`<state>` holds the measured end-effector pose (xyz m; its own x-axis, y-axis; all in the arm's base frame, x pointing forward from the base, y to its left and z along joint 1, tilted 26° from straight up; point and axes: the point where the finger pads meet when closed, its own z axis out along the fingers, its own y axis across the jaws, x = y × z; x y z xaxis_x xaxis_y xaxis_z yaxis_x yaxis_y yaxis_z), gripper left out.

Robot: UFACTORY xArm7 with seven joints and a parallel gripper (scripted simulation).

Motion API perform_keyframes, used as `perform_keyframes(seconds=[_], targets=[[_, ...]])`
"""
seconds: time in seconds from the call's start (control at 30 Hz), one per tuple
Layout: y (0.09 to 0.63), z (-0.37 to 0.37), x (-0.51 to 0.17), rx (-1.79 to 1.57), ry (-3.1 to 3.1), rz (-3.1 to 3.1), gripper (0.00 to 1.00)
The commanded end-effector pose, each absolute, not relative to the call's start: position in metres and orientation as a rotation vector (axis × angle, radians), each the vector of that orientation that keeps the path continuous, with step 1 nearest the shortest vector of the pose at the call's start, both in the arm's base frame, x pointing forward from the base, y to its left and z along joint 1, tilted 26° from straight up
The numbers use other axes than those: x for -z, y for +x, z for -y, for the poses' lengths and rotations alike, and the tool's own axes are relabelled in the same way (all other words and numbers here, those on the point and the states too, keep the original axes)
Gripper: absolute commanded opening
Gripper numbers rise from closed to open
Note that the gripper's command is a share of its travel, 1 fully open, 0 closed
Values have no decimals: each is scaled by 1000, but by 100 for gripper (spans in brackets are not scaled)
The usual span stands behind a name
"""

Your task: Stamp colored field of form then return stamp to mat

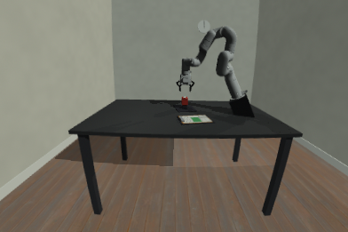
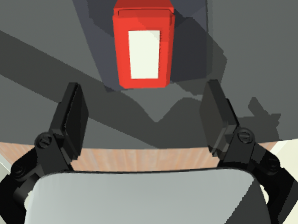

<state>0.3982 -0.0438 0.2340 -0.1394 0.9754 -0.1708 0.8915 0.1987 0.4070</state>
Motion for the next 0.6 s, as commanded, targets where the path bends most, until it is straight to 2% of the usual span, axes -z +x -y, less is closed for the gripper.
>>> perform_keyframes(seconds=[0.0, 0.57], targets=[[399, 44, -235, -293, 1743, -2086, 97], [421, 49, -190, -293, 1743, -2086, 97]])
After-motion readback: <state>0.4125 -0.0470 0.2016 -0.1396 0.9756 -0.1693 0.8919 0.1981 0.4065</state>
